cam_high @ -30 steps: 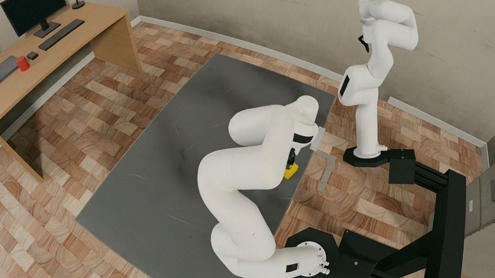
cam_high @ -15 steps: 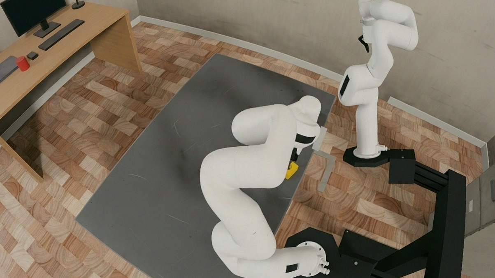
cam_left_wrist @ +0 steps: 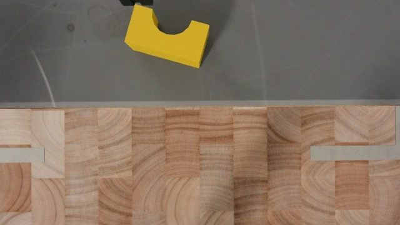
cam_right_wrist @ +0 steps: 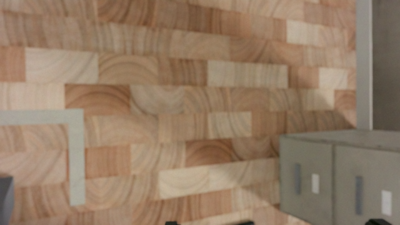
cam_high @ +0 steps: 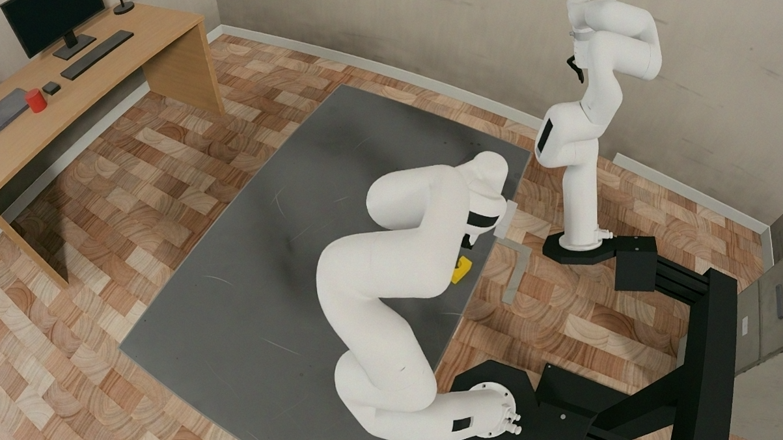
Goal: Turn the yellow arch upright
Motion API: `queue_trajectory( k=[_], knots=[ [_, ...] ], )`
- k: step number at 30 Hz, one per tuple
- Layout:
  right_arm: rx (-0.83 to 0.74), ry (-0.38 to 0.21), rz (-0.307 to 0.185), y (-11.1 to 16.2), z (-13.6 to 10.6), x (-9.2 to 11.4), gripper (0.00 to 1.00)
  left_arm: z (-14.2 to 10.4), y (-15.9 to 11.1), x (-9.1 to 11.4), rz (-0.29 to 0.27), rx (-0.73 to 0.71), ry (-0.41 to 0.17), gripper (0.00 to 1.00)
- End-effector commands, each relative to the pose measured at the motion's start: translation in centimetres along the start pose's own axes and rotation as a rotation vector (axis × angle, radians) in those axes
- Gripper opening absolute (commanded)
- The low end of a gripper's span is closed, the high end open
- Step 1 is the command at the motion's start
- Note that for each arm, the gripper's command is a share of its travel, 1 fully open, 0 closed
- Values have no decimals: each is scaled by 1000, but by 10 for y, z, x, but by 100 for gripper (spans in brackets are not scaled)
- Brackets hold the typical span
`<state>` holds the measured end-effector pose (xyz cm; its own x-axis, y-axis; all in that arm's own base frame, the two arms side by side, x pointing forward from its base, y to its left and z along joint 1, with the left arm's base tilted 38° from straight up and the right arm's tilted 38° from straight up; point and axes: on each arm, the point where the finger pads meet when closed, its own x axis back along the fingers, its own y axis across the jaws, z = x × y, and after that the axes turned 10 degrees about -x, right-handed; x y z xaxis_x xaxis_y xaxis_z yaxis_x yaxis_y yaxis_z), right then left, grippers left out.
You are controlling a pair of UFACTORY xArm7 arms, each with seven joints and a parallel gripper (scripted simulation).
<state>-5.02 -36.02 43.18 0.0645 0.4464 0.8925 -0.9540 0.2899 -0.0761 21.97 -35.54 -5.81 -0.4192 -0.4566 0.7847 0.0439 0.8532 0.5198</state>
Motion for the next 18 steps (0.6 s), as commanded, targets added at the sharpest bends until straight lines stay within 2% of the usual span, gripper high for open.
queue_trajectory(
  k=[1,12,13,18],
  knots=[
    [-2,4,2,0,1,2,100,0,-2,2,5,0,-1,0],
    [-2,4,2,0,1,2,100,0,-2,2,5,0,-1,0],
    [-2,4,2,0,1,2,100,0,-2,2,5,-1,-1,100],
    [-2,4,2,0,1,2,100,1,0,0,-5,-42,-8,100]
  ],
)
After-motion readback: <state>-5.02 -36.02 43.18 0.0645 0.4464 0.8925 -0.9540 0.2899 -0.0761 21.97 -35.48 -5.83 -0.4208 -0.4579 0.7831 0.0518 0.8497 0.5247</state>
